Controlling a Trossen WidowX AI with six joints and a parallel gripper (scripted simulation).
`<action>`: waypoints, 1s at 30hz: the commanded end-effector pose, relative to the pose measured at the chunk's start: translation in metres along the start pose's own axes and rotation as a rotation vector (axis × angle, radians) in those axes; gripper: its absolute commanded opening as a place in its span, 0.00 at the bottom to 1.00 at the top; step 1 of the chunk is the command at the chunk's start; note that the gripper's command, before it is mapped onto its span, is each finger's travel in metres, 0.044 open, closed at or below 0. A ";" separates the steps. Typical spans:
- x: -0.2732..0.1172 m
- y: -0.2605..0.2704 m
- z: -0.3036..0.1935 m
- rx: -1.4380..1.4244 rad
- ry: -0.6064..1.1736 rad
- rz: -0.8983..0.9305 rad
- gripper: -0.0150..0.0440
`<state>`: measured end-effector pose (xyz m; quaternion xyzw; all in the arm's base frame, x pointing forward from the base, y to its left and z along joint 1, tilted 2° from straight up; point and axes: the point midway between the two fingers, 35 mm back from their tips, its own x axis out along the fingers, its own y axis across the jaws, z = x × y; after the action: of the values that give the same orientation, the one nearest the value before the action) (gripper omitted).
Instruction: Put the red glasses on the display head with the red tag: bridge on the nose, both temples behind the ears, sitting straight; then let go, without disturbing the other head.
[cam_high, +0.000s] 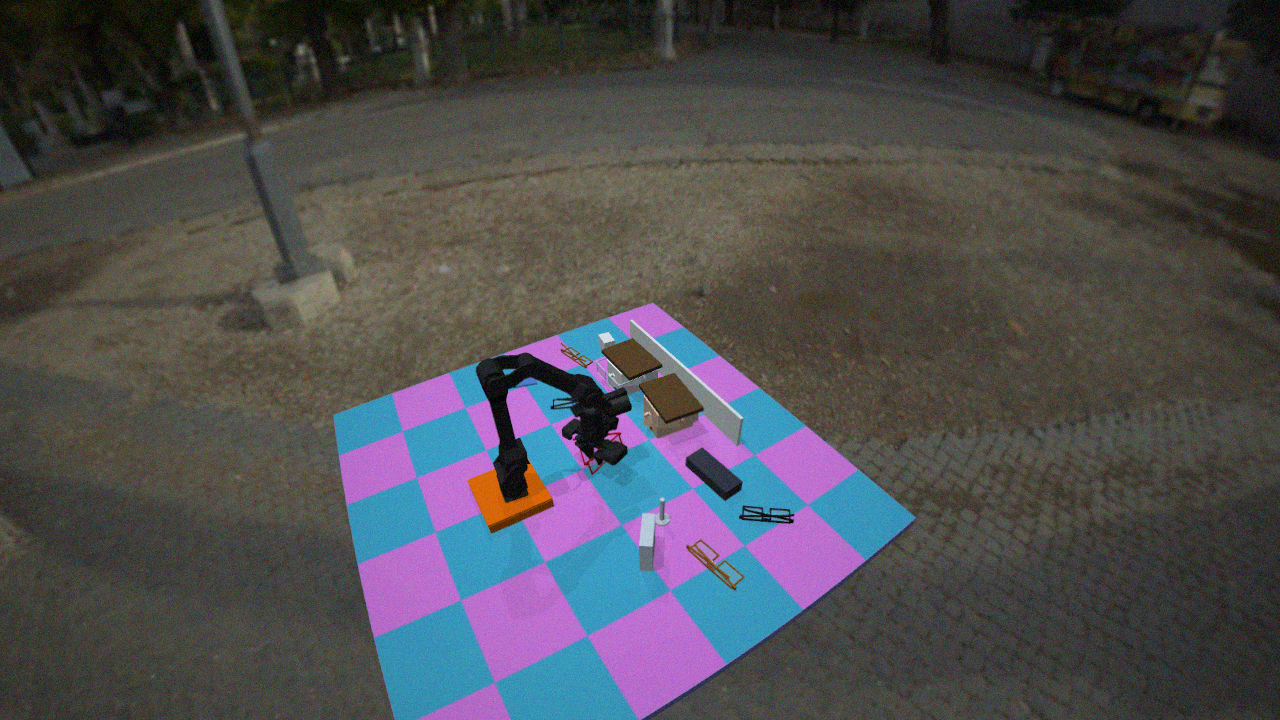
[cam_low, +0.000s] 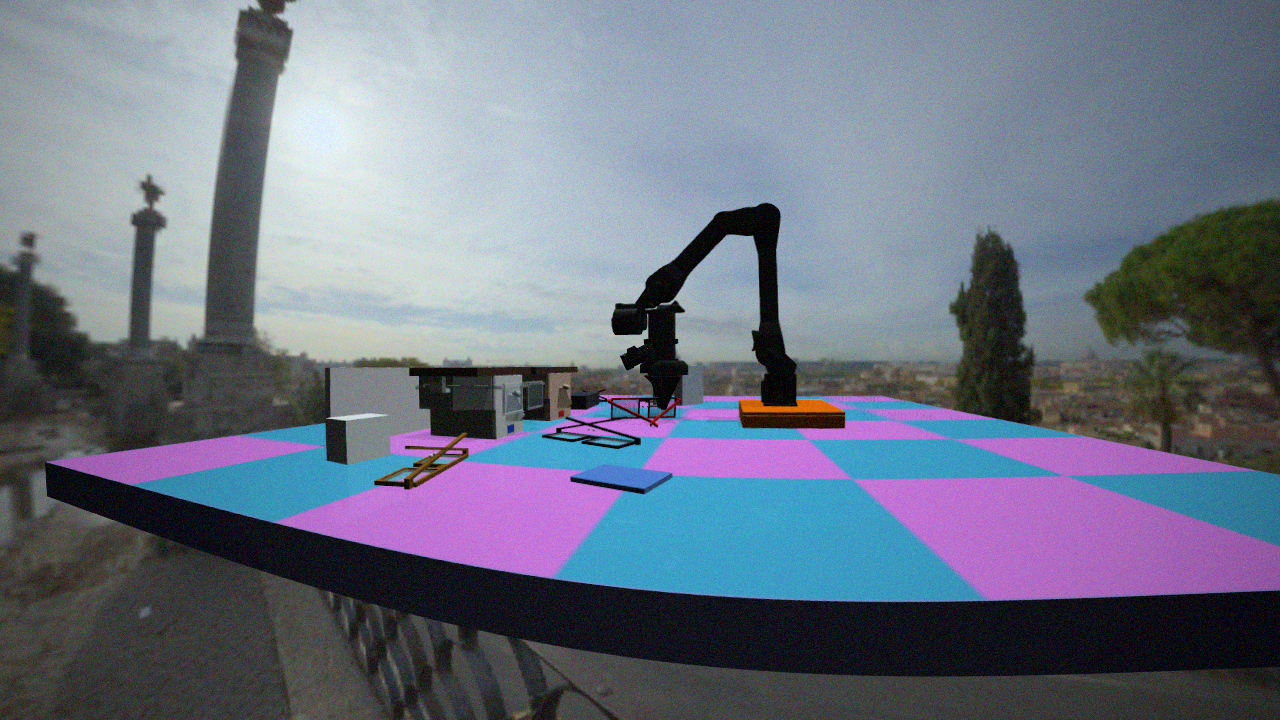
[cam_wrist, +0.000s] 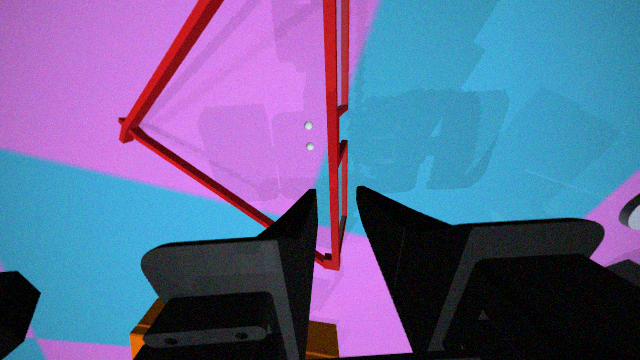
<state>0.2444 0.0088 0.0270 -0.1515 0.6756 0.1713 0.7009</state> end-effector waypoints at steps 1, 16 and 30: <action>0.002 0.002 -0.001 -0.002 0.002 0.004 0.46; 0.001 0.003 0.000 -0.006 0.002 0.001 0.34; 0.000 0.003 0.000 -0.006 0.002 0.001 0.25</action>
<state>0.2428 0.0111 0.0263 -0.1529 0.6760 0.1732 0.6998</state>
